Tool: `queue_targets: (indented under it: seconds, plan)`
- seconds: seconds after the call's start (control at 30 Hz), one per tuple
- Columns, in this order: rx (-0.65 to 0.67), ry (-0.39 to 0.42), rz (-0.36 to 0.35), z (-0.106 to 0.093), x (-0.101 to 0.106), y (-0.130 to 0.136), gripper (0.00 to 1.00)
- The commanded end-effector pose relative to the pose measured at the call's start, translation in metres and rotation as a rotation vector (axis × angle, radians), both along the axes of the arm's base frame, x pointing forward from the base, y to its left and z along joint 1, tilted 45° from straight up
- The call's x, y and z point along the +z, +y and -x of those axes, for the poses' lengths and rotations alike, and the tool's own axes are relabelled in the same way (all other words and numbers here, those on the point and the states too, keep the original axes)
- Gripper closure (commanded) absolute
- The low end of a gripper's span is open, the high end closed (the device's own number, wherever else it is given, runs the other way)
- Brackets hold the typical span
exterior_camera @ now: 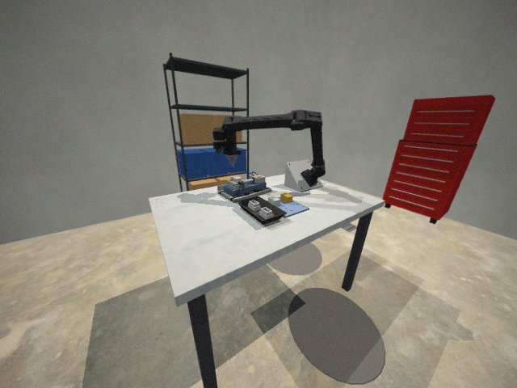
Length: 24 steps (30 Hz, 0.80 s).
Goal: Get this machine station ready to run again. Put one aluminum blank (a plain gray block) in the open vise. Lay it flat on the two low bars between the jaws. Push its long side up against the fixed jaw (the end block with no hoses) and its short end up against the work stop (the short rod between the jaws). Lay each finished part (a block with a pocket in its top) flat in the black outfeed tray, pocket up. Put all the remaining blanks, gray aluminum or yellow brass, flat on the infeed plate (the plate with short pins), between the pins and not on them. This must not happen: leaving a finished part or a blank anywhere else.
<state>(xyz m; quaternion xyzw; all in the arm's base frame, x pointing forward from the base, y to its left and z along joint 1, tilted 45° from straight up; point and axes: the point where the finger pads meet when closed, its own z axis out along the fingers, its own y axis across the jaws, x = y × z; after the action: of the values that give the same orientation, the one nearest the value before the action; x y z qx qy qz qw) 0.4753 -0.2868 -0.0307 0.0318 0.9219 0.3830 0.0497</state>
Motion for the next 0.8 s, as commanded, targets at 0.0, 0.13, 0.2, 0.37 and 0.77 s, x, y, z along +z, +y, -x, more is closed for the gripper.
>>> queue_targets:
  seconds: [0.0,0.13,0.2,0.37,0.77]
  plan:
    - [0.009,0.003,0.002,-0.006,-0.010,0.006,1.00]
    - [0.009,0.003,0.002,-0.007,-0.012,0.008,1.00]
    - [0.009,0.004,0.001,-0.007,-0.014,0.011,1.00]
    - [0.009,0.005,-0.001,-0.008,-0.019,0.017,1.00]
    - [0.009,0.002,0.002,-0.011,-0.032,0.030,1.00]
